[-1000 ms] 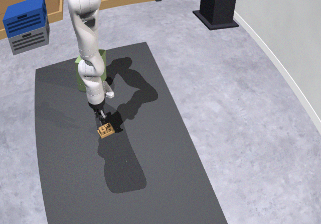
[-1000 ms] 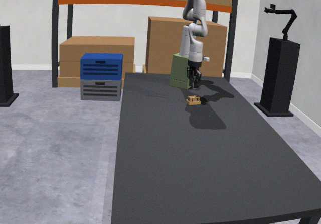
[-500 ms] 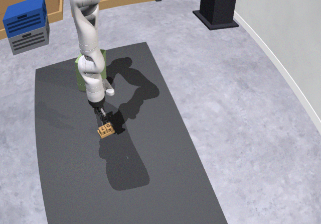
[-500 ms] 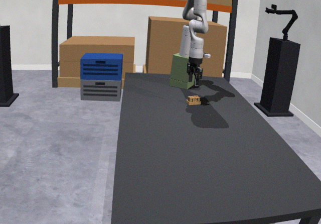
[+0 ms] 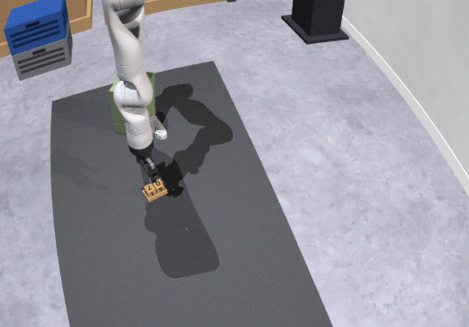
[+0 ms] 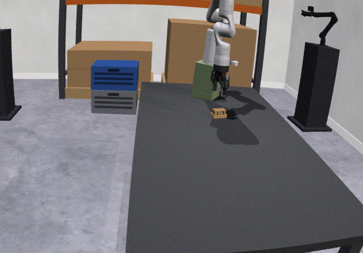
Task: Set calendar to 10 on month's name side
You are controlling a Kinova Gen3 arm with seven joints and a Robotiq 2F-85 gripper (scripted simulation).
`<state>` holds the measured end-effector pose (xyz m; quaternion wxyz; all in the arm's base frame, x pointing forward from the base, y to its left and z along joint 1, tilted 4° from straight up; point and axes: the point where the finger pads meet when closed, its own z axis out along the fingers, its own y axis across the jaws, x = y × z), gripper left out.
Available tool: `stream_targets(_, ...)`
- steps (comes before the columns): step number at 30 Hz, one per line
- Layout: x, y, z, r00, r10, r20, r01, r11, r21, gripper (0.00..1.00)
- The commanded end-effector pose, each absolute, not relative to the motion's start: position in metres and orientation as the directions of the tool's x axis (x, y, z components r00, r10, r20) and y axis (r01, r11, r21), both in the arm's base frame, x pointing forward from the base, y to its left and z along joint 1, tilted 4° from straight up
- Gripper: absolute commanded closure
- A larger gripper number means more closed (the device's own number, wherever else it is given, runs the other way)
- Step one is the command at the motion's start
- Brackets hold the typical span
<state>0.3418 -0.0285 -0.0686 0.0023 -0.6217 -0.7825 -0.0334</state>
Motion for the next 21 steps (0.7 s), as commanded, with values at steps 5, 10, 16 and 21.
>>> stream_targets(5, 0.339, -0.028, -0.064, -0.219, 0.975, 0.047, 0.975, 0.217, 0.045, 0.00)
stream_targets(10, 0.338, -0.029, -0.051, -0.219, 0.975, 0.048, 0.975, 0.217, 0.044, 0.00)
stream_targets(16, 0.338, -0.030, -0.025, -0.218, 0.975, 0.048, 0.975, 0.216, 0.045, 0.00)
stream_targets(21, 0.338, -0.031, -0.010, -0.218, 0.975, 0.048, 0.975, 0.216, 0.047, 0.00)
